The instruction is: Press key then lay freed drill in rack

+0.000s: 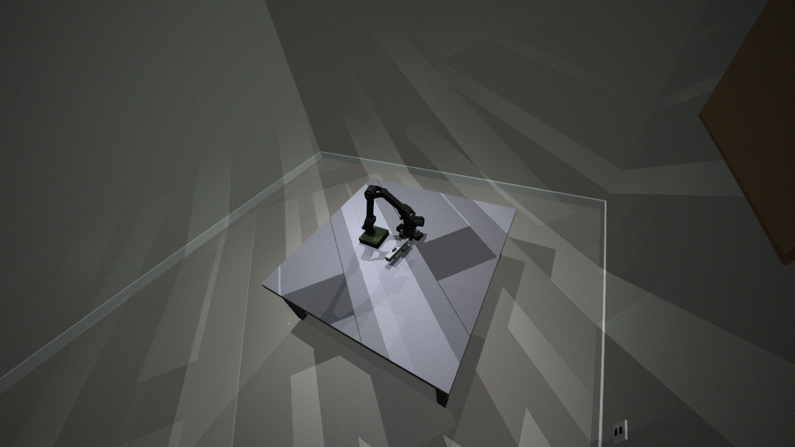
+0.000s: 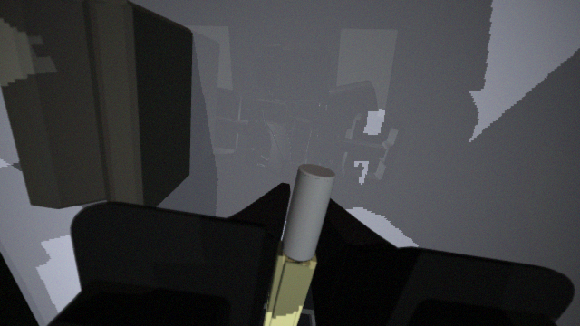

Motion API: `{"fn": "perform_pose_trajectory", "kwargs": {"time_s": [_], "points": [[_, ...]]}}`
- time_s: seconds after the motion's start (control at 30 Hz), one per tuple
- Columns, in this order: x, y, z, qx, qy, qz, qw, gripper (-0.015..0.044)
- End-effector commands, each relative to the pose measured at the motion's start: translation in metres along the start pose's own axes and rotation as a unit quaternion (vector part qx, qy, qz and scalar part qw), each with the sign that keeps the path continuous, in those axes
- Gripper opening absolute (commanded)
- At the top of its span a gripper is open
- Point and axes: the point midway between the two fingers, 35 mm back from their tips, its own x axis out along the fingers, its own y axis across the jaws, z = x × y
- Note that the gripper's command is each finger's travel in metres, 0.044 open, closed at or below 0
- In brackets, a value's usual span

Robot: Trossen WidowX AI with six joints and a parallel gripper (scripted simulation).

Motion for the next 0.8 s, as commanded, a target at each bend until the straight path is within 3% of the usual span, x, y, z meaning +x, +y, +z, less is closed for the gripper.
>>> {"fn": "perform_pose_trajectory", "kwargs": {"time_s": [0.0, 0.77], "points": [[-0.001, 0.002, 0.000, -0.001, 0.000, 0.002, 1.000, 0.0000], [-0.001, -0.001, 0.027, -0.001, -0.001, 0.002, 1.000, 0.0000]]}}
